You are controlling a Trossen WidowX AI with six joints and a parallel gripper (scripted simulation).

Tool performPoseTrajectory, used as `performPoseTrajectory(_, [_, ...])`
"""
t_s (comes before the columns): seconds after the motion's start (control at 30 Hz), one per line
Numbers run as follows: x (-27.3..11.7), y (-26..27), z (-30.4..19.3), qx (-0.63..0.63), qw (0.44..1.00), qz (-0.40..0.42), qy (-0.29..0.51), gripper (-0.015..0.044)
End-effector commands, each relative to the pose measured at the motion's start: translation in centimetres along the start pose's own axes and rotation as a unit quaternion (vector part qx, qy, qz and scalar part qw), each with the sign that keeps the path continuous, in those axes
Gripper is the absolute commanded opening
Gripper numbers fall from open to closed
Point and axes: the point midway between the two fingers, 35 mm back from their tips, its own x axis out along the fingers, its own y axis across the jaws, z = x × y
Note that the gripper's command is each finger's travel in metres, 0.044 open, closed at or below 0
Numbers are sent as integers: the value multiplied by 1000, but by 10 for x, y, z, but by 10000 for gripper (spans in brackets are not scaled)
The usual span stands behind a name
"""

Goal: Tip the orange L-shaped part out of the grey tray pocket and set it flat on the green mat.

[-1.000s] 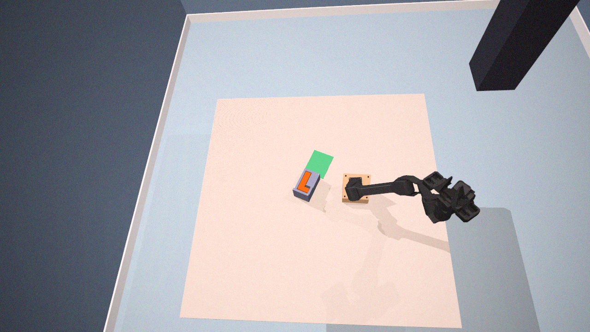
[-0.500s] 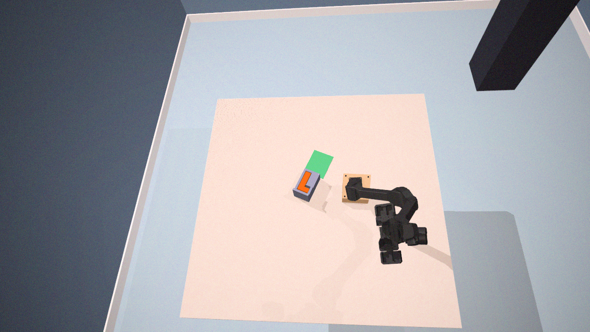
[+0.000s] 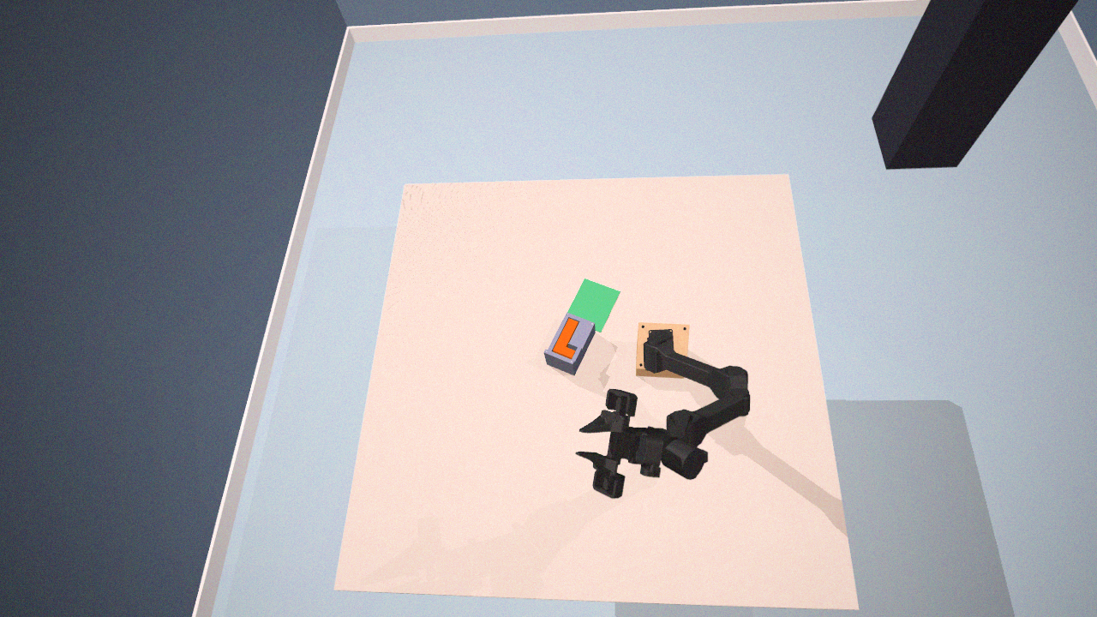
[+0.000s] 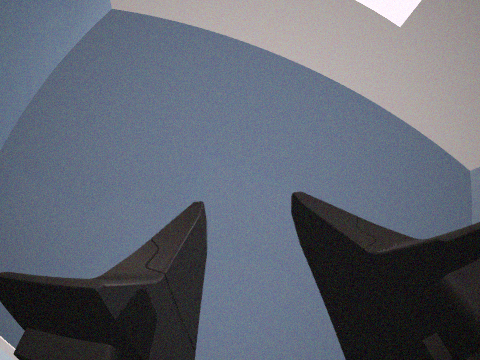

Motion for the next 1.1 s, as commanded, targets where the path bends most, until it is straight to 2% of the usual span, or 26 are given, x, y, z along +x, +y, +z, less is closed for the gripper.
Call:
performPoseTrajectory(0.0, [25, 2, -72, -55, 994, 9, 92, 180])
performPoseTrajectory(0.27, [37, -17, -215, -129, 948, 35, 290, 180])
performPoseTrajectory(0.53, [3, -58, -348, -146, 855, 52, 495, 180])
performPoseTrajectory(0.67, [-32, -81, -408, -124, 788, 58, 600, 180])
performPoseTrajectory(0.83, [-95, -110, -468, -64, 681, 56, 727, 180])
performPoseTrajectory(0.97, [-158, -130, -502, 23, 570, 42, 820, 180])
performPoseTrajectory(1.07, [-213, -138, -515, 123, 463, 19, 877, 180])
